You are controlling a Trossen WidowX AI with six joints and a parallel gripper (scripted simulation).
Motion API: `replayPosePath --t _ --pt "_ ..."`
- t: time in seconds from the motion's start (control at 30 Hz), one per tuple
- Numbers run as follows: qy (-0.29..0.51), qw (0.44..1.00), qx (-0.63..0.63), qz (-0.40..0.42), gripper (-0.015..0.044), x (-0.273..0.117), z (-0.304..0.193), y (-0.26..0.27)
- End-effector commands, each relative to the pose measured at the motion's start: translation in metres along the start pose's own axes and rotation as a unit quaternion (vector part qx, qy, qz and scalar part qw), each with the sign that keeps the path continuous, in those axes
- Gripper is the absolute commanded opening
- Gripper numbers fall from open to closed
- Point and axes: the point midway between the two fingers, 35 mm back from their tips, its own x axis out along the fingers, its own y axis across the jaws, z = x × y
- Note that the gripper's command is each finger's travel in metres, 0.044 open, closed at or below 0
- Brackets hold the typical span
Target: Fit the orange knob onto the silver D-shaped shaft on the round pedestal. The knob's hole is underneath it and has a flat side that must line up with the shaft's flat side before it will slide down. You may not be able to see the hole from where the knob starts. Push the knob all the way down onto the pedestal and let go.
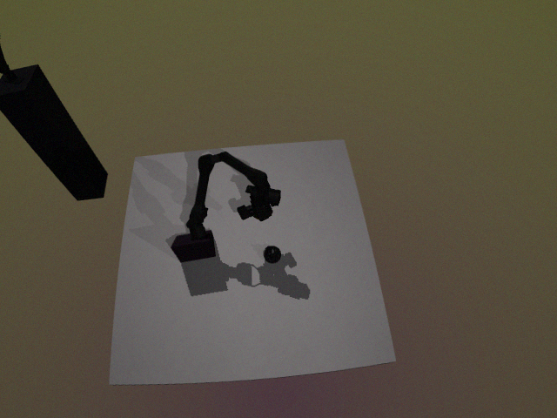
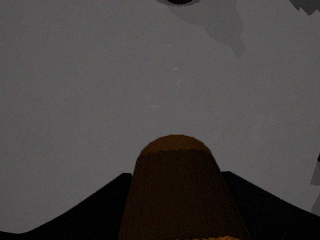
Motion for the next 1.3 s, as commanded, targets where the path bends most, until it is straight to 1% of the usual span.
replayPosePath --t 0.0,0.13,1.27 --pt "-0.003 1.000 -0.003 0.005 0.0000 -0.012 0.001 0.001" --pt "-0.003 1.000 -0.003 0.005 0.0000 -0.012 0.005 0.001" --pt "-0.008 1.000 -0.003 0.002 0.0000 0.016 0.108 -0.001"
